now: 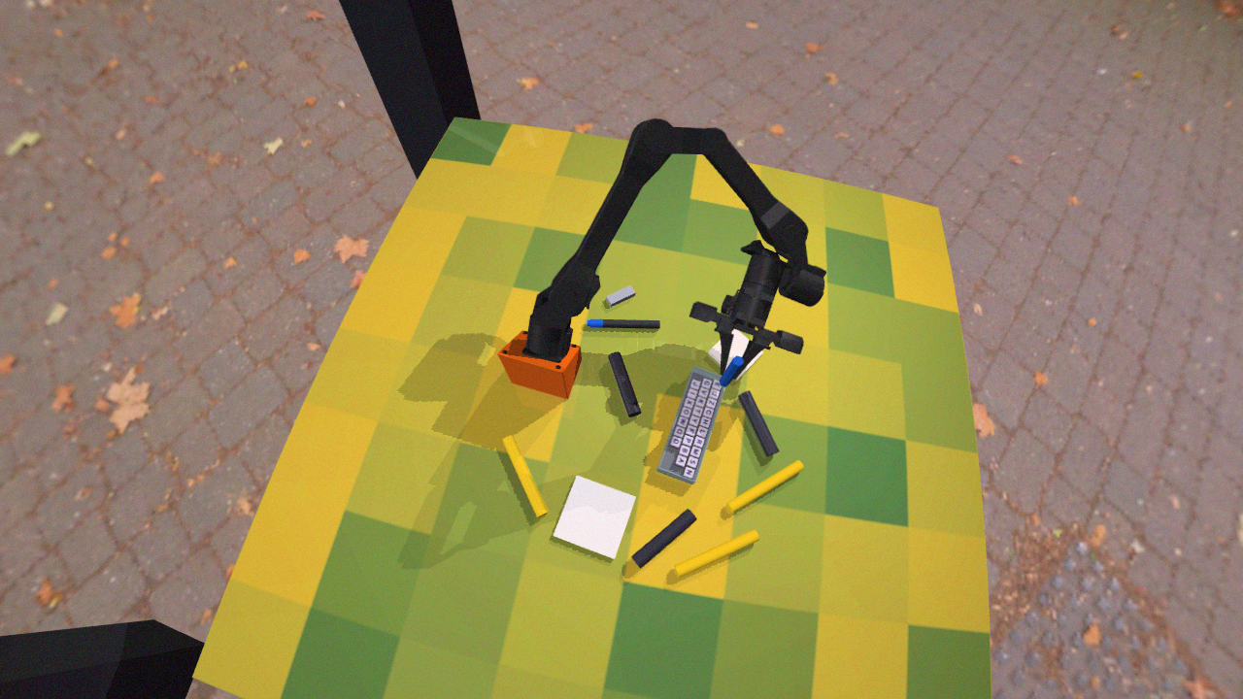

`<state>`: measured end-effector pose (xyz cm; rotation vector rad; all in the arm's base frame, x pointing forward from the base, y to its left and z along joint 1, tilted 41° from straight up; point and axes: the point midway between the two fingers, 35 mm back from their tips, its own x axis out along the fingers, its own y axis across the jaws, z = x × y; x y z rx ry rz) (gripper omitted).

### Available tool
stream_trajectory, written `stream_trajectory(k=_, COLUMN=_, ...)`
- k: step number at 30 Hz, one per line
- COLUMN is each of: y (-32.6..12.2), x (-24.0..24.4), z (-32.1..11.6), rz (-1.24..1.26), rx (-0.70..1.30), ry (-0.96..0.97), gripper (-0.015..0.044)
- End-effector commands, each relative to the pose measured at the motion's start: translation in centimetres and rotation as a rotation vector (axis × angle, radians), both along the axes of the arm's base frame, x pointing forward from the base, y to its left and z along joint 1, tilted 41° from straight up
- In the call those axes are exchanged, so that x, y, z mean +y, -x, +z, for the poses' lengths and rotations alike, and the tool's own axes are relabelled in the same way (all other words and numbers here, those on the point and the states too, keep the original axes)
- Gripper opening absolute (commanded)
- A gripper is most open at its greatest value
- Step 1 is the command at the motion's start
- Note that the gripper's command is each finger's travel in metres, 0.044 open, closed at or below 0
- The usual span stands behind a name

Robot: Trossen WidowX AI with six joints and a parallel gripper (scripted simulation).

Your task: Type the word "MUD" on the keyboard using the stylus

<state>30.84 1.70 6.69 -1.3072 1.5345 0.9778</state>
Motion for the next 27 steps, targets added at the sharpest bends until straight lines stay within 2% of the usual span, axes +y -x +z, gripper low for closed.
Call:
stream_trajectory(k=1, y=0.19, x=0.50, z=-0.90, rz=-0.002, rx=0.013, ry=0.000, gripper=0.0000)
stream_trajectory(k=7, y=0.19, x=0.50, z=-0.90, rz=-0.002, rx=0.013, ry=0.000, gripper=0.0000)
stream_trajectory(k=10, y=0.24, x=0.66, z=-1.13, rz=-0.002, rx=0.013, ry=0.000, gripper=0.0079)
stream_trajectory(k=27, y=0.22, x=0.97, z=-1.49, rz=-0.002, rx=0.013, ry=0.000, gripper=0.0081)
